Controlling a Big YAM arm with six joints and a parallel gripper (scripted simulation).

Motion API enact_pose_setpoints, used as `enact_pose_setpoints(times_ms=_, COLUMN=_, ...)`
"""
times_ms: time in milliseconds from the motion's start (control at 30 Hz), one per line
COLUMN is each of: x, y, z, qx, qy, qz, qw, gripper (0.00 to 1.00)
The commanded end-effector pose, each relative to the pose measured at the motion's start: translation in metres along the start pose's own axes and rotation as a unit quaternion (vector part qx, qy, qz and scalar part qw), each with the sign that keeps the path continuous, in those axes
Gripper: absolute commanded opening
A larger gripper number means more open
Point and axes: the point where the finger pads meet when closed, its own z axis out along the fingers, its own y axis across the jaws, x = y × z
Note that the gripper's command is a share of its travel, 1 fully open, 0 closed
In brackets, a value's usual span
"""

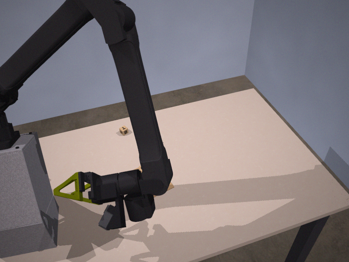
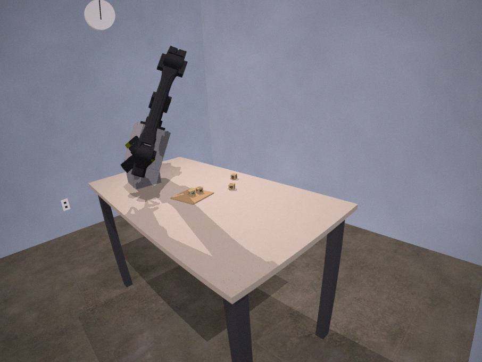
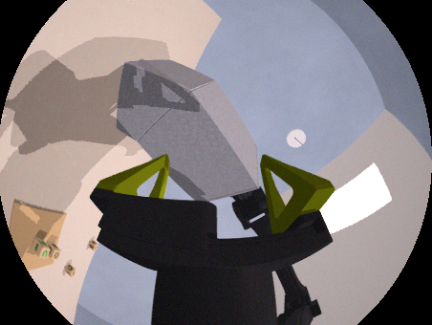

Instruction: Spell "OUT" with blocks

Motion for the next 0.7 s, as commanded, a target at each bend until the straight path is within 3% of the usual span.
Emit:
enact_pose_setpoints(times_ms=0, x=0.0003, y=-0.0012, z=-0.0015, qx=-0.002, qy=-0.001, qz=0.001, qw=1.000, gripper=1.00)
enact_pose_setpoints(times_ms=567, x=0.0014, y=-0.0027, z=-0.0036, qx=-0.003, qy=-0.002, qz=0.005, qw=1.000, gripper=1.00)
enact_pose_setpoints(times_ms=667, x=0.0033, y=0.0001, z=-0.0083, qx=-0.002, qy=-0.027, qz=0.016, qw=1.000, gripper=1.00)
